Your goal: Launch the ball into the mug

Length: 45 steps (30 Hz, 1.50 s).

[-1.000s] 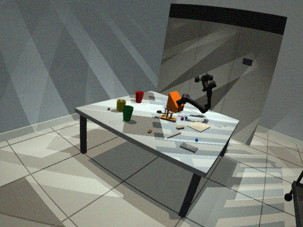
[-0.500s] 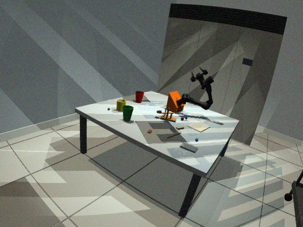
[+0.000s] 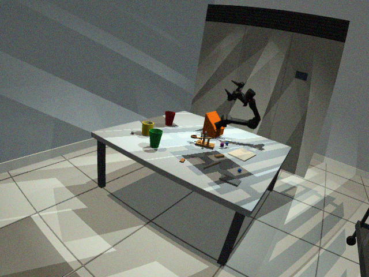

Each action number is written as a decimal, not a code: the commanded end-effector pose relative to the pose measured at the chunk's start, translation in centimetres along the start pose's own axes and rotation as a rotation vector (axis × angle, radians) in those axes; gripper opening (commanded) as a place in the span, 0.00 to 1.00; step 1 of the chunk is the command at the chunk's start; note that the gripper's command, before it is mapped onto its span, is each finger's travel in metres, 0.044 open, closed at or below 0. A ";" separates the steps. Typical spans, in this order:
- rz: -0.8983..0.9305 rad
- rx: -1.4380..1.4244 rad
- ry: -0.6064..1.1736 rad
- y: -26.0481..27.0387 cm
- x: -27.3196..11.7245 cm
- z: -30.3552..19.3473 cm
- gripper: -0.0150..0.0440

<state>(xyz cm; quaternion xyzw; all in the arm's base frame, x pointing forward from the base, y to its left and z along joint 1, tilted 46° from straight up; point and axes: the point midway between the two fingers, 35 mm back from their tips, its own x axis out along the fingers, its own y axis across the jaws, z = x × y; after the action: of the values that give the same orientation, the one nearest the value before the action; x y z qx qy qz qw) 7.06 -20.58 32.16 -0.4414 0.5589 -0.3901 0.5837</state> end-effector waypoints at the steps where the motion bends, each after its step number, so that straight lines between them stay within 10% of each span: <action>1: 0.058 -0.085 -0.071 0.7 0.6 1.8 1.00; 45: 0.776 -0.941 -1.056 16.7 -2.9 18.2 1.00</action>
<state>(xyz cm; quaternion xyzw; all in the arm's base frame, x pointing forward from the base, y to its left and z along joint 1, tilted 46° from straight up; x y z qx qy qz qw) 23.76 -12.32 17.36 -0.5455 0.4515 0.3393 0.6193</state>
